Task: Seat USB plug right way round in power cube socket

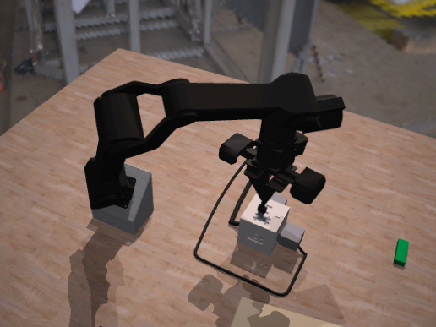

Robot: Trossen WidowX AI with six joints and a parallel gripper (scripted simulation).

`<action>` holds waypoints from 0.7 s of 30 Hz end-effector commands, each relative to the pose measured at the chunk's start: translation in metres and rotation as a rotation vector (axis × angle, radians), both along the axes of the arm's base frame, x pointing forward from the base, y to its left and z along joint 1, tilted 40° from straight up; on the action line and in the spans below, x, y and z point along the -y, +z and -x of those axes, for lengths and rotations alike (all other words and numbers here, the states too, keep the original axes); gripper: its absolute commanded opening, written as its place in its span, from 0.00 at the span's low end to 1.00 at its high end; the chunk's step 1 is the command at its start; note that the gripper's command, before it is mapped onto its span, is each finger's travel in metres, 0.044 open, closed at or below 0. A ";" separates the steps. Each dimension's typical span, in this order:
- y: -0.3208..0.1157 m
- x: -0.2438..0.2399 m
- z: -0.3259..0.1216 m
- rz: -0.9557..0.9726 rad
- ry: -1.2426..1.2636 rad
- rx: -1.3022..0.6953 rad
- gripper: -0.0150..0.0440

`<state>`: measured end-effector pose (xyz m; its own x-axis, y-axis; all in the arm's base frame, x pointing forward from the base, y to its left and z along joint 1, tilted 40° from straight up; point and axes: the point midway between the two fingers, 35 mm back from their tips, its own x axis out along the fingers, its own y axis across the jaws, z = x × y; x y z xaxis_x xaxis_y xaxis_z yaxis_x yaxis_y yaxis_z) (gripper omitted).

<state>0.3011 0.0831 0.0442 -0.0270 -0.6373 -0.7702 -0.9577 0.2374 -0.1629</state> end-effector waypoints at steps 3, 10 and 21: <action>0.000 0.000 0.000 -0.005 0.110 -0.091 0.25; 0.000 0.000 0.000 -0.005 0.124 -0.102 0.25; -0.001 0.000 0.000 -0.008 0.121 -0.098 0.25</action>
